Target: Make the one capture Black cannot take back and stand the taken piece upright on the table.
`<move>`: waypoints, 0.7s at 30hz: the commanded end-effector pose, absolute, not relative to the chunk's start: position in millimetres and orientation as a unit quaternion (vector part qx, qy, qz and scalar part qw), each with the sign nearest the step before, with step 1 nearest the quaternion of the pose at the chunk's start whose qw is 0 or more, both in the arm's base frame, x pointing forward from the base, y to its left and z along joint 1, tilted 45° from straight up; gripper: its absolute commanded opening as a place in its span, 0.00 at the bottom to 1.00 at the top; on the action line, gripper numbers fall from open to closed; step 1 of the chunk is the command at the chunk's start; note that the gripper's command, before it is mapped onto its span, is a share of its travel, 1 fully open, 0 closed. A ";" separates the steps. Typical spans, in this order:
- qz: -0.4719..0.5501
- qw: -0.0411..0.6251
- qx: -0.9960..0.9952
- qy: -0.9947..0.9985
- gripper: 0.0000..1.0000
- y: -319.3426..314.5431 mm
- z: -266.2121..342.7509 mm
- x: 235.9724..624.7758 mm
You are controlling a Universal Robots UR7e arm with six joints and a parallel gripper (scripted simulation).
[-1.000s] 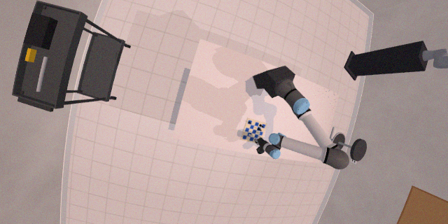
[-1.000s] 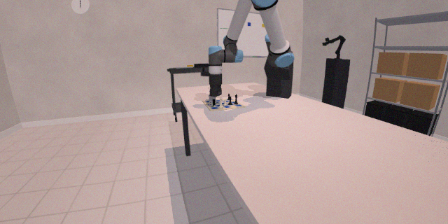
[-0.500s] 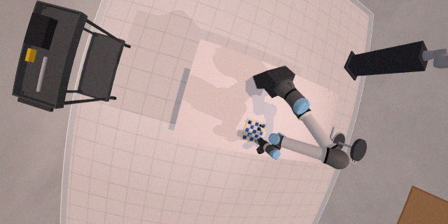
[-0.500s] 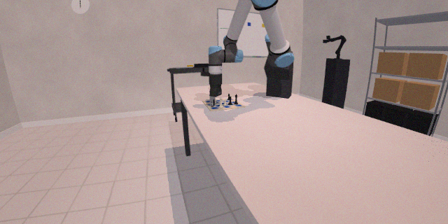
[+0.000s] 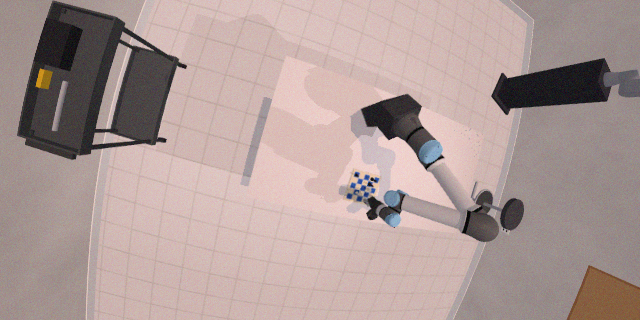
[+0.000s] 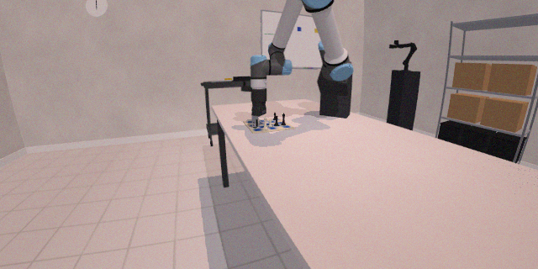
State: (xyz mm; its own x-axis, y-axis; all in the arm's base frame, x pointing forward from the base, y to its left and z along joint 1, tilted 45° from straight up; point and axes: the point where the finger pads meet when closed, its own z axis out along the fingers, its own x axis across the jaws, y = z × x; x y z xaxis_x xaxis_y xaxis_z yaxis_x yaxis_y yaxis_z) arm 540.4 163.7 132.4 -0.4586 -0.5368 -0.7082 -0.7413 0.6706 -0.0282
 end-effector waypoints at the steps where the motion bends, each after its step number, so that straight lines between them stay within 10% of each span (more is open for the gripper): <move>1: 0.144 0.356 -0.380 0.842 0.00 163.7 132.7 540.5; 21: 0.144 0.356 -0.380 0.842 0.00 149.3 152.5 526.7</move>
State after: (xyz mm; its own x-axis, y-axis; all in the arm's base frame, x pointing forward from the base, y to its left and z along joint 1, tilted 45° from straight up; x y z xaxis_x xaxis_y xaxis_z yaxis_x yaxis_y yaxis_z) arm 531.6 154.6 145.0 -0.4586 -0.5363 -0.7086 -0.7408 0.6711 -0.0284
